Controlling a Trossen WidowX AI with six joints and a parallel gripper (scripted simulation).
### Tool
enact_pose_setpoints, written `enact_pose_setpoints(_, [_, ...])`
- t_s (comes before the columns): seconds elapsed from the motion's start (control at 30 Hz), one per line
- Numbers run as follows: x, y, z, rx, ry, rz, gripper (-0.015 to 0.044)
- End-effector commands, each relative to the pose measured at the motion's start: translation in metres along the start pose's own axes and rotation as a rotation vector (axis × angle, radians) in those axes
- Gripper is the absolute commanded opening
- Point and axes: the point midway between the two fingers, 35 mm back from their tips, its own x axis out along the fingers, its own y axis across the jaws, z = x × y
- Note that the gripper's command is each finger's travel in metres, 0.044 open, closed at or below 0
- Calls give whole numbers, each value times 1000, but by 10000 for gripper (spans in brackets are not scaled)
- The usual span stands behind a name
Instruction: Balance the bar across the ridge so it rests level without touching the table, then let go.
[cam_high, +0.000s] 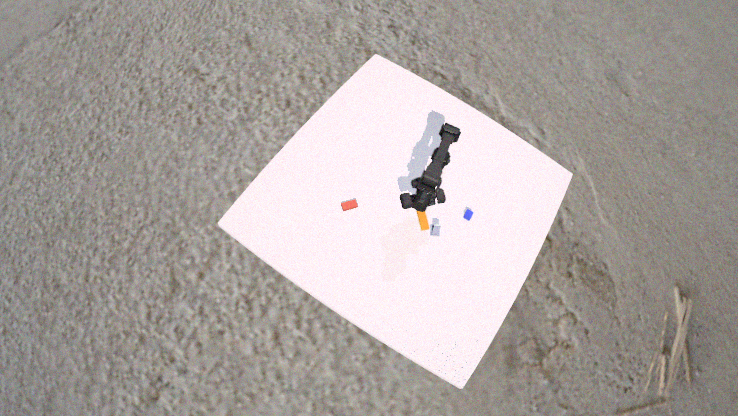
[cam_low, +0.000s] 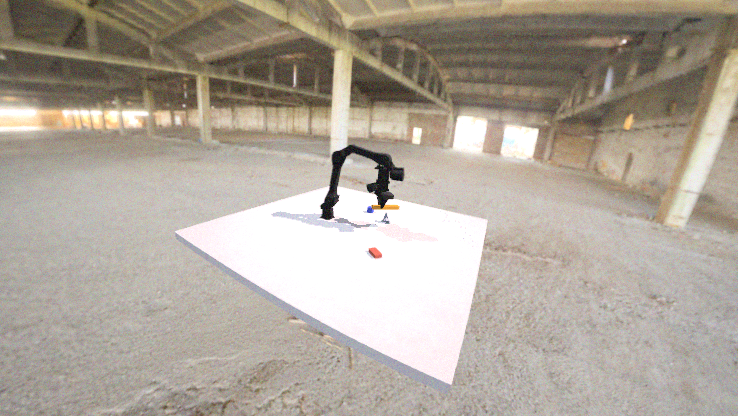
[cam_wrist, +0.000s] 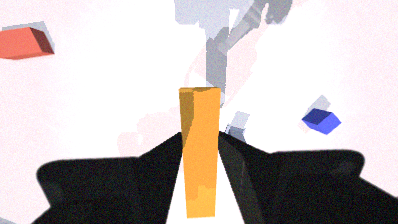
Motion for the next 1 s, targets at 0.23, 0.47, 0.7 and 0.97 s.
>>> enact_pose_setpoints(0.23, [0,-37,-24,142,-1,-3,0])
enact_pose_setpoints(0.47, [0,-62,-36,224,0,-5,0])
enact_pose_setpoints(0.7, [0,-83,-44,286,0,-6,0])
enact_pose_setpoints(0.97, [7,-85,-45,288,0,-7,0])
